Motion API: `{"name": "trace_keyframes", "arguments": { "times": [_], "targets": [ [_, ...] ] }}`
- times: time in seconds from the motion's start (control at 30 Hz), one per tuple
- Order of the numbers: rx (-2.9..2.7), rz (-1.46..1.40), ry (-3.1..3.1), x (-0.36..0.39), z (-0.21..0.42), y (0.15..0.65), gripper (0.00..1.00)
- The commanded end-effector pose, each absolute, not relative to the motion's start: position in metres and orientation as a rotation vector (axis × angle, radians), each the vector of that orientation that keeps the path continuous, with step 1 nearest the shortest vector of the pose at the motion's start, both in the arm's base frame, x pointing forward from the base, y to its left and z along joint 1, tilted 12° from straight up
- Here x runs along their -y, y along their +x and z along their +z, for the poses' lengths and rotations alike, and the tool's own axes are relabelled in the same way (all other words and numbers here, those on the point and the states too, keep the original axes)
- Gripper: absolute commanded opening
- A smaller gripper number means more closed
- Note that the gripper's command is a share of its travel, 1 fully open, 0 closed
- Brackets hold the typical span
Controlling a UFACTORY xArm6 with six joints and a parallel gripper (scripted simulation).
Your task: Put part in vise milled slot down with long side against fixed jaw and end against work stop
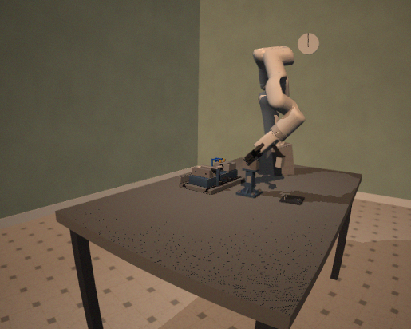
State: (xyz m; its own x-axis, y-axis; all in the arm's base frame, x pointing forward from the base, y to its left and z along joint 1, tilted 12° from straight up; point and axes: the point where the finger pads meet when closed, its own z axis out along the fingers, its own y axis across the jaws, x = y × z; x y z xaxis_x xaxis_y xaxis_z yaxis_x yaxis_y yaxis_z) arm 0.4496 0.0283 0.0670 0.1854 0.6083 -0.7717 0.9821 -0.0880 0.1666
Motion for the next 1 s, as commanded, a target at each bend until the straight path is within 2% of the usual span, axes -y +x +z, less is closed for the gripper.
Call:
{"name": "trace_keyframes", "arguments": {
  "times": [0.0, 0.97],
  "targets": [
    [-1.5, -0.692, 1.782, -0.029, 0.069, 0.451, 0.0],
    [-1.5, -0.692, 1.782, -0.031, 0.085, 0.448, 0.0]
  ]
}}
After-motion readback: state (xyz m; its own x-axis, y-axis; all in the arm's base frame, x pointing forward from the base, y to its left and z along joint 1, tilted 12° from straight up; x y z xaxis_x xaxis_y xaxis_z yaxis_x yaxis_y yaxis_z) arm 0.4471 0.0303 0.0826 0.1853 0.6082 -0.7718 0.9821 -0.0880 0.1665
